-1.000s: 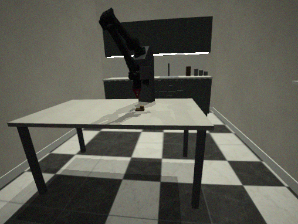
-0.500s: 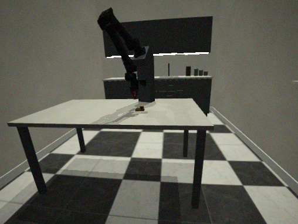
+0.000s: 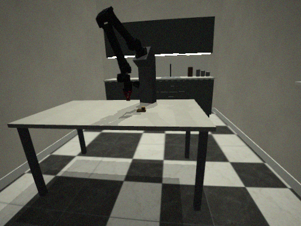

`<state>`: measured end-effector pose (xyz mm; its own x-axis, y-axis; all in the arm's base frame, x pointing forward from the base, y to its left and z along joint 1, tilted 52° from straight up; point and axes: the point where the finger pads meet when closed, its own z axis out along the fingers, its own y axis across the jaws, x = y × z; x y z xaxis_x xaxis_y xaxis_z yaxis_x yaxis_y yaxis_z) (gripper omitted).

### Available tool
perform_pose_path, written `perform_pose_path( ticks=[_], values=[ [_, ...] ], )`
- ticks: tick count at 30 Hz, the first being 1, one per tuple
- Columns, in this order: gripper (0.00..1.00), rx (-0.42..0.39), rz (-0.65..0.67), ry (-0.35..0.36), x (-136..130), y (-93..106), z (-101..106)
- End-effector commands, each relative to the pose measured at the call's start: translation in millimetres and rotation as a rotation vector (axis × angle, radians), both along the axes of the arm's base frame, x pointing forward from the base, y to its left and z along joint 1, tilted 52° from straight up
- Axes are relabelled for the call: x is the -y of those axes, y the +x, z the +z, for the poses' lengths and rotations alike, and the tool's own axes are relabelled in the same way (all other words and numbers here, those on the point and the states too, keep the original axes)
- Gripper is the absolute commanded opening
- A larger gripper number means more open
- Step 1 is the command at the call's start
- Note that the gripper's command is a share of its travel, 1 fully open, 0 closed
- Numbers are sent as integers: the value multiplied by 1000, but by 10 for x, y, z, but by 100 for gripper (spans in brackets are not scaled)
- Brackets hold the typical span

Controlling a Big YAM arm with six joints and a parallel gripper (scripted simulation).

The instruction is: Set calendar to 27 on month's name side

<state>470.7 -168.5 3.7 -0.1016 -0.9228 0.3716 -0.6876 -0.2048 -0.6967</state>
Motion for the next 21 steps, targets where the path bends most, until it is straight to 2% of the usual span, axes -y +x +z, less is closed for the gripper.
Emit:
perform_pose_path(
  ticks=[1, 9, 21],
  values=[
    [27, -23, -2, -4, 45, -76, -93],
    [27, -5, 7, -9, 41, 36, -68],
    [27, -6, 3, -8, 202, 315, -324]
  ],
)
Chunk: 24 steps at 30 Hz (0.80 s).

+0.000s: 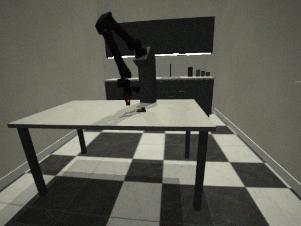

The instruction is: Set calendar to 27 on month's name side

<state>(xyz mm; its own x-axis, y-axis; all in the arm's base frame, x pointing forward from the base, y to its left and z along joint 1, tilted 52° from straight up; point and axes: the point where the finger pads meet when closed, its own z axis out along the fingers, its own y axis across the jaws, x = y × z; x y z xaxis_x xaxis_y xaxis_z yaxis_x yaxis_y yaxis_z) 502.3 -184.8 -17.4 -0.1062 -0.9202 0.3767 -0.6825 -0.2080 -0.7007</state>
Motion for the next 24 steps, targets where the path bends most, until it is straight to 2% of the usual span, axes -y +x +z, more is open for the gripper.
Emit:
perform_pose_path(
  ticks=[1, 12, 18, 19, 24],
  values=[
    [27, -13, 5, -2, 39, 0, -113],
    [27, -17, 5, 0, 182, 317, -400],
    [27, -17, 4, 0, 199, 353, -434],
    [27, -40, 7, 9, 142, 241, -518],
    [27, -40, 7, 9, 145, 249, -516]
  ],
)
